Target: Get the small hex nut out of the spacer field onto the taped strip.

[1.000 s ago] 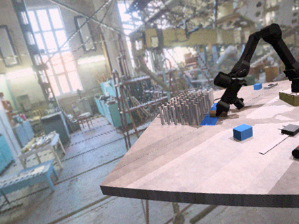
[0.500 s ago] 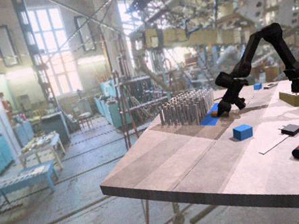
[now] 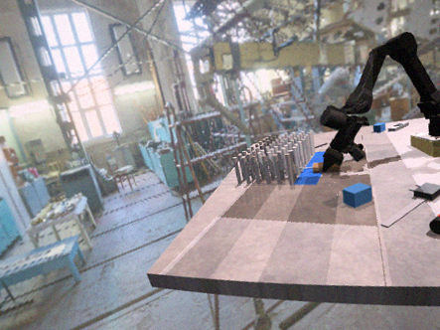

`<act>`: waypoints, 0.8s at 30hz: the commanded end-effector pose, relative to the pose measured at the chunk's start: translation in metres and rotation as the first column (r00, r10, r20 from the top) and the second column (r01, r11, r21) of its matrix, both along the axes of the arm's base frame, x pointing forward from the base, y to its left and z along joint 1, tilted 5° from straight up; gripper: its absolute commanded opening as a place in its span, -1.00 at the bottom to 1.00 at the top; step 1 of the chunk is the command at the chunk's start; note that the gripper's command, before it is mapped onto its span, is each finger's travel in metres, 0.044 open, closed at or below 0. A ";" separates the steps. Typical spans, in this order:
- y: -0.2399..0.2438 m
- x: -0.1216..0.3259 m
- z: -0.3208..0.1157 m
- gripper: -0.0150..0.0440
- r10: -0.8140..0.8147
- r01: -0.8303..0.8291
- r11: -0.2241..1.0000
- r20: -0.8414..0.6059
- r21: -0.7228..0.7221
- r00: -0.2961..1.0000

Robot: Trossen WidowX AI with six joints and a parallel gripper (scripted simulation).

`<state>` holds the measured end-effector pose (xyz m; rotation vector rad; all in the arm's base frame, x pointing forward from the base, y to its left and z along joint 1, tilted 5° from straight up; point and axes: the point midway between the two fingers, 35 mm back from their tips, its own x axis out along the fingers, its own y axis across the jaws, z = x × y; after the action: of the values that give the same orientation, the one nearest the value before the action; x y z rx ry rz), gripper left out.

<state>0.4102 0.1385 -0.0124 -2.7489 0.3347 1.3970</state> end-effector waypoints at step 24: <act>0.004 -0.019 -0.001 -0.49 -0.002 0.002 1.000 0.002 0.001 1.000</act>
<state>0.3938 0.1420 -0.0136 -2.7476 0.3350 1.3989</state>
